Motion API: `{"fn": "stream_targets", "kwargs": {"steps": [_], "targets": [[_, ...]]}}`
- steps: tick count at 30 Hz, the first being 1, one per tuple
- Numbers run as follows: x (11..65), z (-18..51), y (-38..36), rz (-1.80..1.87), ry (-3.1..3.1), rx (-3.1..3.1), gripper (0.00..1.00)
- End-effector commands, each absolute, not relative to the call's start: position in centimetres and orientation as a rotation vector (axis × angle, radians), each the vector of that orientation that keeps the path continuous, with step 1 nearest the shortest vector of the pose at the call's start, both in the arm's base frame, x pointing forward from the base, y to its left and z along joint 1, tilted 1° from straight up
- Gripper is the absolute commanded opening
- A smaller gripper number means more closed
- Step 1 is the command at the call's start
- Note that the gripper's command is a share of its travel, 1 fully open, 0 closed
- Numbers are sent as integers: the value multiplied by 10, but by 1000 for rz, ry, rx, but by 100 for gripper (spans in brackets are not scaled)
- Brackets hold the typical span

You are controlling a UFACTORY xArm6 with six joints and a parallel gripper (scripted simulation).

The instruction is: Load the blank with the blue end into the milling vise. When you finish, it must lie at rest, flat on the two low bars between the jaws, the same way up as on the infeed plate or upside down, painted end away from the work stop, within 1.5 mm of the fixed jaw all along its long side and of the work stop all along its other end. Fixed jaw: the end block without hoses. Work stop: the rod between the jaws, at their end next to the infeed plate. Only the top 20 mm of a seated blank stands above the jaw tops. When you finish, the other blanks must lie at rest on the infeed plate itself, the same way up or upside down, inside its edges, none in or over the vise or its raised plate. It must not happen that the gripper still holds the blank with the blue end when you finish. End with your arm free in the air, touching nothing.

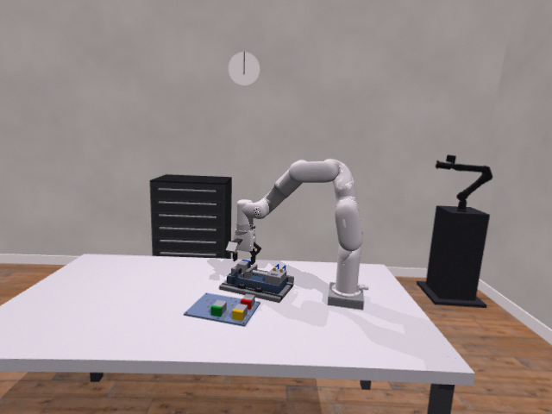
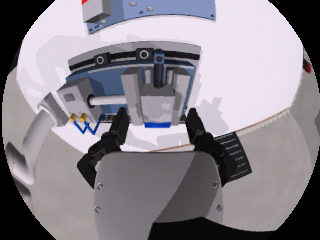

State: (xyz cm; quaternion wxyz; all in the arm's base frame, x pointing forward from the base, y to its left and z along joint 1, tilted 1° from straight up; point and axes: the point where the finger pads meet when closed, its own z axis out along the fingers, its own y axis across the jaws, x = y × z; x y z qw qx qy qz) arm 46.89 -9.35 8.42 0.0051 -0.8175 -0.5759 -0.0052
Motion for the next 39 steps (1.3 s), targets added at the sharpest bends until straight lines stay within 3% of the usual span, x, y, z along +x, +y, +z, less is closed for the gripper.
{"fn": "stream_targets", "kwargs": {"steps": [1,39], "targets": [[470,86,-94,-21,-1805,-2562,100],[470,93,-94,-21,-1805,-2562,100]]}}
